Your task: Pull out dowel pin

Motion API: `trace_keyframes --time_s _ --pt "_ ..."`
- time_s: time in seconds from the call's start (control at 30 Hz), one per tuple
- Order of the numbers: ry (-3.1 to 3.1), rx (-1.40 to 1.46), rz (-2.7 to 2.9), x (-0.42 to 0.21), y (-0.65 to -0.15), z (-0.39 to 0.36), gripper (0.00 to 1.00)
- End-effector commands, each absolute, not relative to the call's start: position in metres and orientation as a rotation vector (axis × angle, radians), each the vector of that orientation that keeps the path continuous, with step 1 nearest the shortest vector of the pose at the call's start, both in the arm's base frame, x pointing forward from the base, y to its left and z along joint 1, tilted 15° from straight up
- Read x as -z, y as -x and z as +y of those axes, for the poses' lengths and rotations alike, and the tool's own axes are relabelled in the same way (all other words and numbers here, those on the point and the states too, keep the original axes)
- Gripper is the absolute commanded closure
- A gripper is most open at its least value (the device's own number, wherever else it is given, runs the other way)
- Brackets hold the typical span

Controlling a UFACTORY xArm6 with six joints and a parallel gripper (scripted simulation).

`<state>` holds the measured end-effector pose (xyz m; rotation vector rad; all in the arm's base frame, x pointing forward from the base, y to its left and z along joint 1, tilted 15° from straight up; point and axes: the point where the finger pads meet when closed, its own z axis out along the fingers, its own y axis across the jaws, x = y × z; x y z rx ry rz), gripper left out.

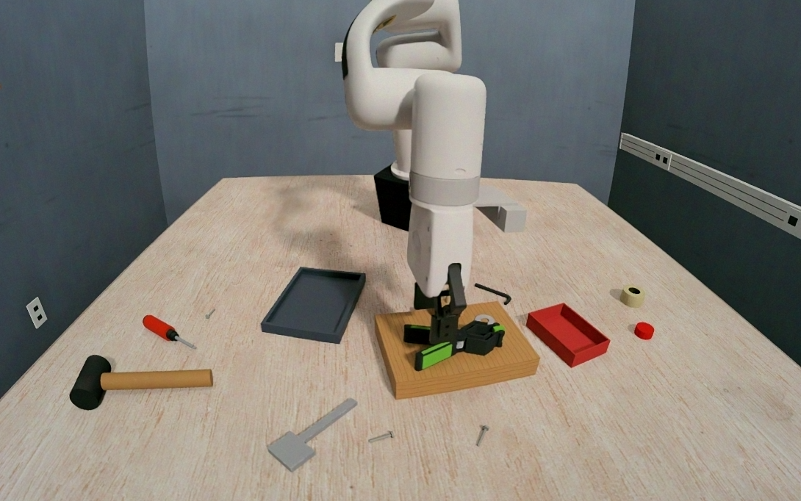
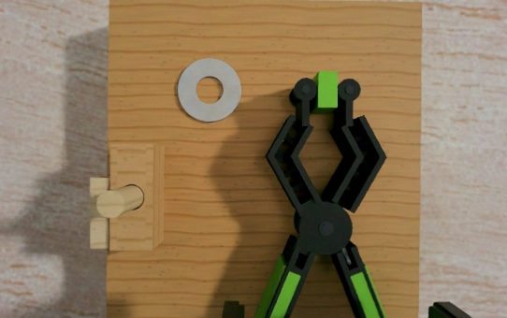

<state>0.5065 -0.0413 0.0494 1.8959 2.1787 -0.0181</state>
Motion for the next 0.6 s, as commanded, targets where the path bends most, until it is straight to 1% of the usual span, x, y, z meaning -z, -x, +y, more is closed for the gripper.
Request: trace_keyframes --time_s 0.0,0.57 --pt "-1.894 0.014 2.176 -0.0483 -0.5086 -0.0417 0.23" --pt "-1.894 0.014 2.176 -0.0457 -0.5091 -0.0422 0.23"
